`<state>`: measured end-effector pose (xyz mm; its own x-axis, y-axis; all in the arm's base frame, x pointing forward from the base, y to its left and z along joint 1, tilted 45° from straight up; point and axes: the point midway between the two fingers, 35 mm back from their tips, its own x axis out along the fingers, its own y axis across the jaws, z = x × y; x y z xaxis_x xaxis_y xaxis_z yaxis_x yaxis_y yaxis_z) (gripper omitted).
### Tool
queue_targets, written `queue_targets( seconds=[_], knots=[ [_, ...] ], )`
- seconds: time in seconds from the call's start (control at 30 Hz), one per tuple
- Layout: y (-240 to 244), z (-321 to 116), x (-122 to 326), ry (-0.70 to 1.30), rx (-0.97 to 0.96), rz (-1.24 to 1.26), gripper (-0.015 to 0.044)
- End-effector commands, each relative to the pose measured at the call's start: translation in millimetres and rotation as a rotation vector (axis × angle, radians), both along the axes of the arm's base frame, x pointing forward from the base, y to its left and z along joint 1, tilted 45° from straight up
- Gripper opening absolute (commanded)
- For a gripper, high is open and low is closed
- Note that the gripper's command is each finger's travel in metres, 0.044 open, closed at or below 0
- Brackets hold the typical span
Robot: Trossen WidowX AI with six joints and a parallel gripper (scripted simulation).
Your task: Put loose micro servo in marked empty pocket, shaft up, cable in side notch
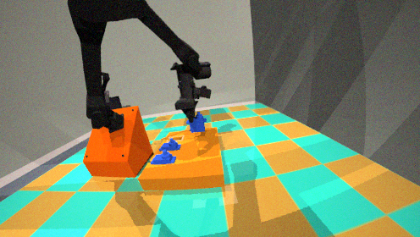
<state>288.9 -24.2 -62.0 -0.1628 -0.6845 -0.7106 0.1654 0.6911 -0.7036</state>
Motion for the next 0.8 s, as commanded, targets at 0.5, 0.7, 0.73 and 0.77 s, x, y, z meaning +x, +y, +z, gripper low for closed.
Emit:
queue_targets(
  seconds=[0.5,0.7,0.73,0.77],
  knots=[
    [20,0,-75,0.008,0.009,0.010,0.0000],
    [26,0,-101,0.009,0.010,0.010,0.0000],
    [27,0,-103,0.009,0.010,0.010,0.0000],
    [27,0,-104,0.009,0.010,0.010,0.0000]
  ],
)
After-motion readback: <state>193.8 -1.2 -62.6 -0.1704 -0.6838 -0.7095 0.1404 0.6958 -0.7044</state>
